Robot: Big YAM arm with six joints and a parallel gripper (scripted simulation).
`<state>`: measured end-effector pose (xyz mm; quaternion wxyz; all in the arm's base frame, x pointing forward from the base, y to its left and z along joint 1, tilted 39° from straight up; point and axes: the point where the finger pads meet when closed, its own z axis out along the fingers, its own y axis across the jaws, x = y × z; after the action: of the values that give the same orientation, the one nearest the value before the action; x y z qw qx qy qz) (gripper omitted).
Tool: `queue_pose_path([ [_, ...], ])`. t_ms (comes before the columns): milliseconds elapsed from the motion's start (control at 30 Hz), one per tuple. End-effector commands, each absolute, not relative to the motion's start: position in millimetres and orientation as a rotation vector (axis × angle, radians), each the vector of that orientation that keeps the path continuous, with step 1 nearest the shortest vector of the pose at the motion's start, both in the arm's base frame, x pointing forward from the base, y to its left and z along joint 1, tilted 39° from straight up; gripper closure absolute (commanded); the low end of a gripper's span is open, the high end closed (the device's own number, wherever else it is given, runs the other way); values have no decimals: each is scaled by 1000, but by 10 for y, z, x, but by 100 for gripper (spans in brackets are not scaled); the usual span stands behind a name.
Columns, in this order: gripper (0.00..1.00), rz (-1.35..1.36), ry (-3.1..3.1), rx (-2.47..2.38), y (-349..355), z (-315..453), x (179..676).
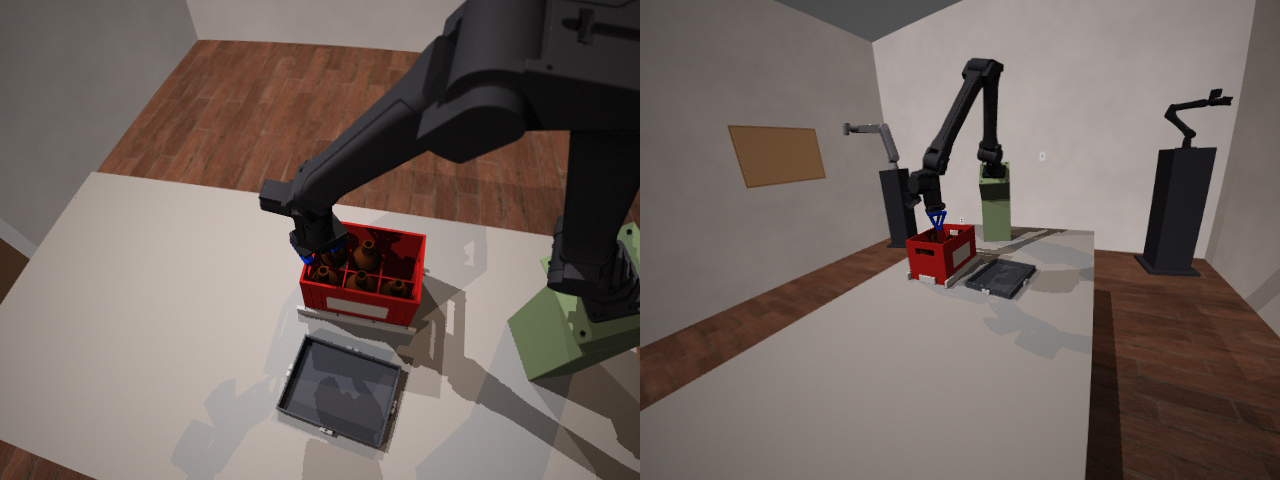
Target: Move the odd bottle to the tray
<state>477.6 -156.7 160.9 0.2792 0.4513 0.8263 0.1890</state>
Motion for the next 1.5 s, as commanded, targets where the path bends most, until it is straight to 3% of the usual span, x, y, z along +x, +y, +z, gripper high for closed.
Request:
queue_pose_path([
  [0, 39, 515, 2227, 1223, -1508, 1492, 4810],
  [1467, 39, 514, 2202, 1207, -1542, 1344, 5146],
])
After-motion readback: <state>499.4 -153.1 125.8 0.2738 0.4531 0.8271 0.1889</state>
